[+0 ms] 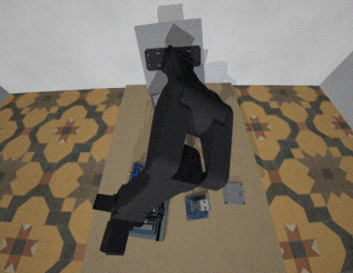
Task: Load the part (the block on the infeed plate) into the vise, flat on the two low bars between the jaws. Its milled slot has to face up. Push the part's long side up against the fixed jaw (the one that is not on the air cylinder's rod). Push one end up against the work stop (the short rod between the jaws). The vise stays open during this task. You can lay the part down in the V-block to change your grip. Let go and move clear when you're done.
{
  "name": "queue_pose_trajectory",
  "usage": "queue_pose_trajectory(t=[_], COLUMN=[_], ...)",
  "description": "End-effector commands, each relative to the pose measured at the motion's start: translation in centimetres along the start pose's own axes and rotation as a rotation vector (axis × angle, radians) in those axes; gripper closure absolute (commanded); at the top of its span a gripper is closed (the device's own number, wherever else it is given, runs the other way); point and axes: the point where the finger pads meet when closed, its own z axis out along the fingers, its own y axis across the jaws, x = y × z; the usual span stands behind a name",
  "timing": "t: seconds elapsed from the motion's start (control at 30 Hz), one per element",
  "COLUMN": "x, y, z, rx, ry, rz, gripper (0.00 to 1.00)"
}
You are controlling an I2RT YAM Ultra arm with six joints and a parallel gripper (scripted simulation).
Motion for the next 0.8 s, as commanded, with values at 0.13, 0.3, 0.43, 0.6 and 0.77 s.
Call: queue_pose_trajectory(t=[0.13, 0.3, 0.43, 0.6, 0.77], x=[-0.7, -0.7, -0.7, -0.6, -0.6], y=[-1.0, -1.0, -1.0, -1.0, -1.0], z=[-1.8, -3.0, -4.0, -5.1, -5.7], rx=[0.016, 0.016, 0.016, 0.016, 0.016], ry=[-0.014, -0.014, -0.014, -0.014, -0.014], rz=[0.017, 0.017, 0.017, 0.017, 0.017], gripper=[1.0, 1.0, 1.0, 1.0, 1.0])
